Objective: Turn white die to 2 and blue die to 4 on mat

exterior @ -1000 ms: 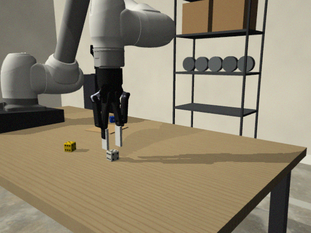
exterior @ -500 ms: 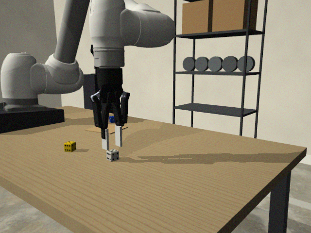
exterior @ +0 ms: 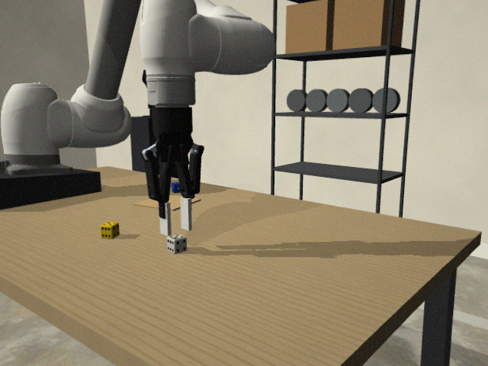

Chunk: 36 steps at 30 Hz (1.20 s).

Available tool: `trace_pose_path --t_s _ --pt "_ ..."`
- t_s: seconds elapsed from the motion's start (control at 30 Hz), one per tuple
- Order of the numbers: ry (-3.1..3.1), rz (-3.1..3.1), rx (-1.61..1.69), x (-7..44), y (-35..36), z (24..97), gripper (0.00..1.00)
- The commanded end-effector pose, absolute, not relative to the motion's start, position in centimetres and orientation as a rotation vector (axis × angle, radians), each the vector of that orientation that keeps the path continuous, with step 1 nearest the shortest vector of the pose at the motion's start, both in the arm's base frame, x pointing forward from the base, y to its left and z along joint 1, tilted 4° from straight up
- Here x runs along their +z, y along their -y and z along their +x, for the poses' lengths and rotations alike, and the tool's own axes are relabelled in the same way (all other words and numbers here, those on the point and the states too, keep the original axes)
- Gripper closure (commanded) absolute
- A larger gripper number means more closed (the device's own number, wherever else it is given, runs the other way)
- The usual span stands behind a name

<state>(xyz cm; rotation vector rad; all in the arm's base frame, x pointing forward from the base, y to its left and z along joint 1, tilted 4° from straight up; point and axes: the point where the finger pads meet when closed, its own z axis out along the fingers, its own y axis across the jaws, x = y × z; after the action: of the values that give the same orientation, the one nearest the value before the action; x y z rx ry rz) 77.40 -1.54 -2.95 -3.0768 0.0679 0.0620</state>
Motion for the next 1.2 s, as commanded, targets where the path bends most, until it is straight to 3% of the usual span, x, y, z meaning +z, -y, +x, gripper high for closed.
trace_pose_path --t_s 0.0,1.17 --pt "-0.069 -3.077 0.064 -3.1 1.3 77.3 0.65" --pt "-0.069 -3.077 0.064 -6.5 1.1 77.1 0.65"
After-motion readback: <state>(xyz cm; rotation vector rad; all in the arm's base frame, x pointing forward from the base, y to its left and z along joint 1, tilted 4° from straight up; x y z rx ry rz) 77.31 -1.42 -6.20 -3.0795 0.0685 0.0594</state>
